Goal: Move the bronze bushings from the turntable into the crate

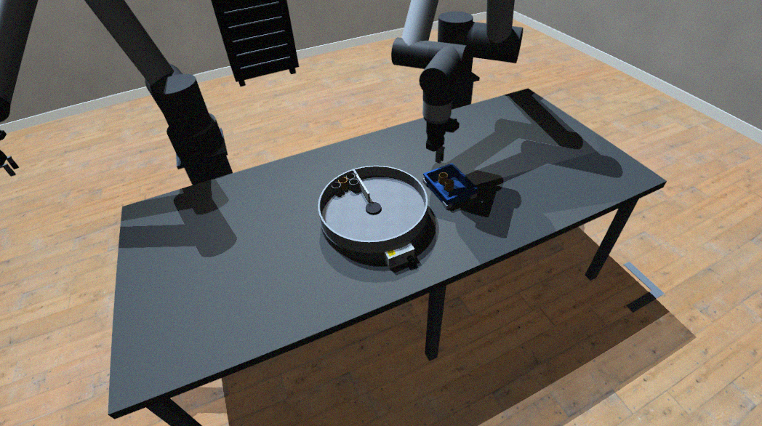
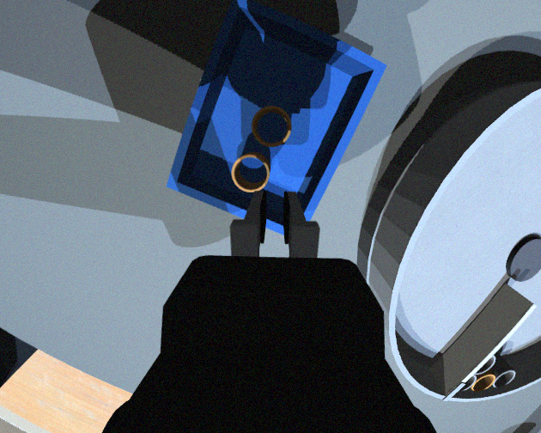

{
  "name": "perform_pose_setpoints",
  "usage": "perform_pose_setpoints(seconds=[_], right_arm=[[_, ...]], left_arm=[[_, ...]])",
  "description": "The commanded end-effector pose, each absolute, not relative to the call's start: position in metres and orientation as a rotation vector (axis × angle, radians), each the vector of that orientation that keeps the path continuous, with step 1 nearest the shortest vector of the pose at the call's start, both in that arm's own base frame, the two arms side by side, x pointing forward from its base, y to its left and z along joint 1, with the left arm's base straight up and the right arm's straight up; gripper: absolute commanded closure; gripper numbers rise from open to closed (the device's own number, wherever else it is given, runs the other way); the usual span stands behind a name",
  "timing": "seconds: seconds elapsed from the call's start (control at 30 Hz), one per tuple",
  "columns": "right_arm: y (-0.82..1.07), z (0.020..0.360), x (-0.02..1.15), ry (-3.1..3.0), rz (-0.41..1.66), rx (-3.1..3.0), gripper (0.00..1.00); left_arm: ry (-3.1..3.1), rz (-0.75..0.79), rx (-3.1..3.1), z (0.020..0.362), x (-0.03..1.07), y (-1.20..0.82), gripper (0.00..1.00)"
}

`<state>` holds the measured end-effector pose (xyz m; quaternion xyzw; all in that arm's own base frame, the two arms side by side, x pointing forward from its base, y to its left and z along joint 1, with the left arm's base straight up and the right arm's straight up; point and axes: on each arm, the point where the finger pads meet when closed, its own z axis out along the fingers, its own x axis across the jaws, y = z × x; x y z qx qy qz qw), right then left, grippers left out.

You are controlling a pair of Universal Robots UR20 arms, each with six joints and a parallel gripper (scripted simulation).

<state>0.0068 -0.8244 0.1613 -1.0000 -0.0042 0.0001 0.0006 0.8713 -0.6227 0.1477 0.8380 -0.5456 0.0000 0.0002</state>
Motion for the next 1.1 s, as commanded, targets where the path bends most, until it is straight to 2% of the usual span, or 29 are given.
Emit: perform_pose_setpoints(seconds=[0.0, 1.07], right_arm=[[-0.825, 0.162, 0.007, -0.013, 0.000, -3.141, 0.00], [-0.825, 0.162, 0.007, -0.013, 0.000, -3.141, 0.00]], left_arm=[[-1.605, 0.002, 2.700, 0.148, 0.864, -0.650, 0.64], [-0.510, 0.001, 3.099, 0.149, 0.797, -0.901, 0.64]])
